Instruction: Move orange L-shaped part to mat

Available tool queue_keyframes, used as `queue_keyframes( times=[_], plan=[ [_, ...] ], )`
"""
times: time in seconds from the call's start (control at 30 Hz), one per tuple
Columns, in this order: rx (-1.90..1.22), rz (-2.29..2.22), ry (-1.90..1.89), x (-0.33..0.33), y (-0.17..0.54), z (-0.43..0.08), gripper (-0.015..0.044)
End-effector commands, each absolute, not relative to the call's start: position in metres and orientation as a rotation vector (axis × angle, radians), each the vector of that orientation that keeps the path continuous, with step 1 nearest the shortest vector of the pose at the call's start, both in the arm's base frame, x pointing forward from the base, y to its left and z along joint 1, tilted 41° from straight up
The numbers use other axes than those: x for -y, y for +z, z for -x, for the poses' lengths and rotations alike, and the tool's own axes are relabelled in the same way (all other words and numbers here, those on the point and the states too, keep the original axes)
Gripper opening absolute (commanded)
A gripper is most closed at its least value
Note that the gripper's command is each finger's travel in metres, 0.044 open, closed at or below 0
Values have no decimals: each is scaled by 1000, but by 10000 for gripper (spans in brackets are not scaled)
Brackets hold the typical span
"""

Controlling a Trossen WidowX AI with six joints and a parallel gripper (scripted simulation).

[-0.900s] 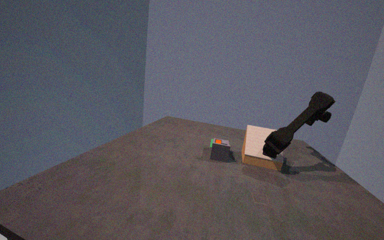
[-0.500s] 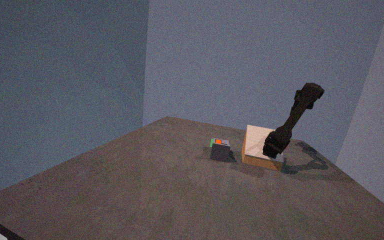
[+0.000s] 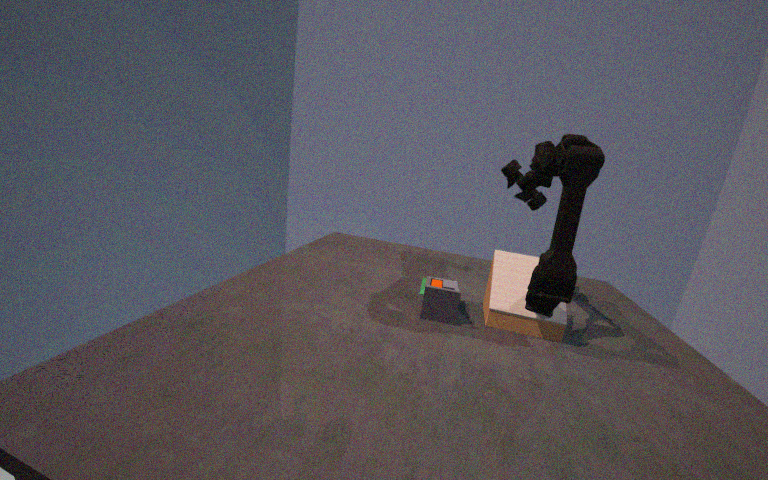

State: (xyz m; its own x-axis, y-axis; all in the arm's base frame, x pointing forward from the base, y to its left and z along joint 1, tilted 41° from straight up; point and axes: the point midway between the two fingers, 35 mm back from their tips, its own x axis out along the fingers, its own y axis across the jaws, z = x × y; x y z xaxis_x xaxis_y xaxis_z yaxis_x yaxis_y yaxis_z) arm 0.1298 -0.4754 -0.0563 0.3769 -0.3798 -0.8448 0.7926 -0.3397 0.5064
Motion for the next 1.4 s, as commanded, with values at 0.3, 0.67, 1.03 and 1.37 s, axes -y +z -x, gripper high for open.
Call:
queue_keyframes(
  times=[0.3,0.67,1.03,1.37],
  plan=[
    [-1074,-1065,-518,284,5,-282,180],
    [-1421,-621,282,76,75,-295,180],
    [-1504,-388,731,-20,118,-252,180],
    [-1501,-390,733,-67,64,-246,180]
  ],
)
